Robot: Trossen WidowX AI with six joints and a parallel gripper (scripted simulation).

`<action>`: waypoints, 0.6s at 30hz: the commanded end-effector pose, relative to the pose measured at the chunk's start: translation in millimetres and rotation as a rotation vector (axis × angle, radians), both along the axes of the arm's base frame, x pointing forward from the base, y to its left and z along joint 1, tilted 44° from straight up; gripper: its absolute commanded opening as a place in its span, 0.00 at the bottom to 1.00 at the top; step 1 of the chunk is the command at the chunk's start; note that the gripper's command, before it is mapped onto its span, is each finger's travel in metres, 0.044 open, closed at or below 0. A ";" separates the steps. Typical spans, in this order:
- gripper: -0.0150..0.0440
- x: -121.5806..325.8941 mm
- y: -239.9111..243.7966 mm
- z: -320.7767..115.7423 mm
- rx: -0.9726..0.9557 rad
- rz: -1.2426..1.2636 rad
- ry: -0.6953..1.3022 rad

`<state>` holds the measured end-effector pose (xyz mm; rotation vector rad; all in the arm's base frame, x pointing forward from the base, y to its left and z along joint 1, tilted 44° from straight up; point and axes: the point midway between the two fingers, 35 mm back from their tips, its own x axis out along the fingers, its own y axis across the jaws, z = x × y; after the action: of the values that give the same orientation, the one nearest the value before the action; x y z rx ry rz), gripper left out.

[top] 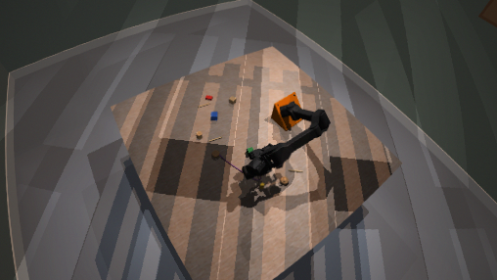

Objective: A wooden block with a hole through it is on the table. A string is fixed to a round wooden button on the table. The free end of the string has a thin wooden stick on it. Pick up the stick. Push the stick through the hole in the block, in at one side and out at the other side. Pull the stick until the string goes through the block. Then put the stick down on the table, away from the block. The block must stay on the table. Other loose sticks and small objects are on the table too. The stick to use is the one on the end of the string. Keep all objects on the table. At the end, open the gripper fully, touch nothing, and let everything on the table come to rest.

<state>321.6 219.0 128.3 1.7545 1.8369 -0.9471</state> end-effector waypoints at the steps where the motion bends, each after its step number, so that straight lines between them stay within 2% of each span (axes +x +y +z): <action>1: 0.25 -6.4 -0.1 -4.5 -0.005 -0.003 0.004; 18: 0.25 -11.6 -3.8 -11.9 -0.004 -0.003 0.005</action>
<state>312.0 218.5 121.0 1.7580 1.8346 -0.9490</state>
